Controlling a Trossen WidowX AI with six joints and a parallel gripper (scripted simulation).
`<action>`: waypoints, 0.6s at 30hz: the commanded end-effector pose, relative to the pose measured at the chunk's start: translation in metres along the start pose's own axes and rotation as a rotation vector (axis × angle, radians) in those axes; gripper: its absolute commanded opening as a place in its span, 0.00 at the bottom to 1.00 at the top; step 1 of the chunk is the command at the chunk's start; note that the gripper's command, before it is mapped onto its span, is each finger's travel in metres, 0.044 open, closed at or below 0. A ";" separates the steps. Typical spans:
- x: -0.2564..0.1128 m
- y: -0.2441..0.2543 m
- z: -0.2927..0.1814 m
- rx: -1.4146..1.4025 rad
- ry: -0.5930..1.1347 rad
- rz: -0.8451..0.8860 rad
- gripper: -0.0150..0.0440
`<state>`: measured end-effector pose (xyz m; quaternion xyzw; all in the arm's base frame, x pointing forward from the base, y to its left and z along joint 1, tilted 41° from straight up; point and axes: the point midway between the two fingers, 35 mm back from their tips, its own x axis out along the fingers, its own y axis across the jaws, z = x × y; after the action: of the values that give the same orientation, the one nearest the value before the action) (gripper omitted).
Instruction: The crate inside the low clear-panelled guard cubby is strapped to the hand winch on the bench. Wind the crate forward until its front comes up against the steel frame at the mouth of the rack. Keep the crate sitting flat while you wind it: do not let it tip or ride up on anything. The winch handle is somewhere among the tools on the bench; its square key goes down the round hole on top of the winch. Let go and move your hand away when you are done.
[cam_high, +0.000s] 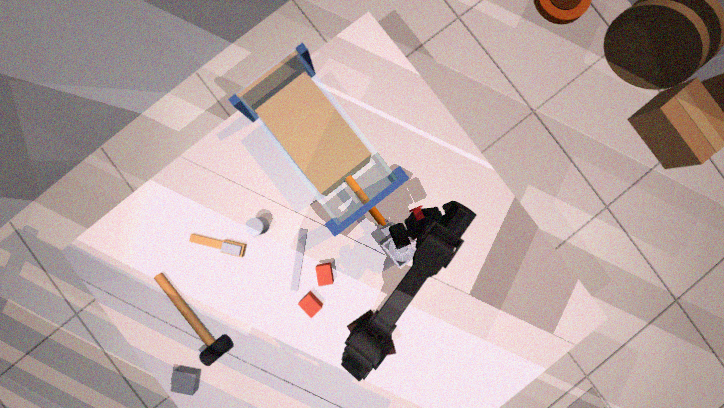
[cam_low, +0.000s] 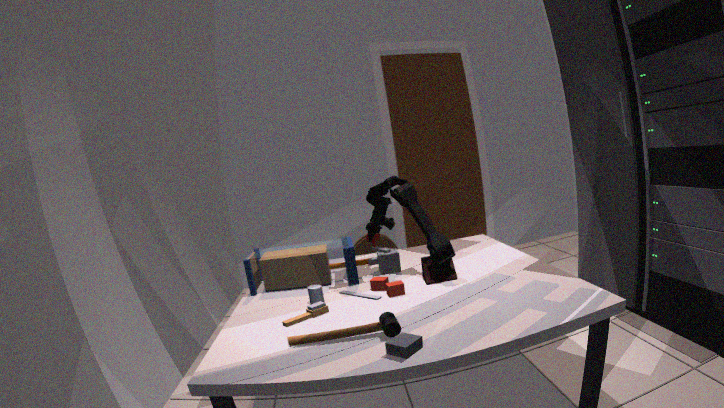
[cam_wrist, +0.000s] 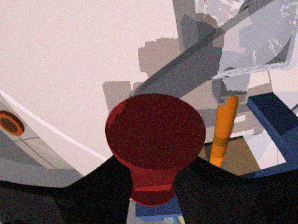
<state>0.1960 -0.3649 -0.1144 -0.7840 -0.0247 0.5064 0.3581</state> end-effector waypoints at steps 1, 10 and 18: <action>0.010 -0.023 -0.014 -0.019 0.006 -0.058 0.25; 0.010 -0.023 -0.014 -0.019 0.006 -0.058 0.25; 0.011 -0.025 -0.015 -0.019 0.006 -0.058 0.25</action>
<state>0.1965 -0.3648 -0.1140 -0.7841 -0.0242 0.5063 0.3581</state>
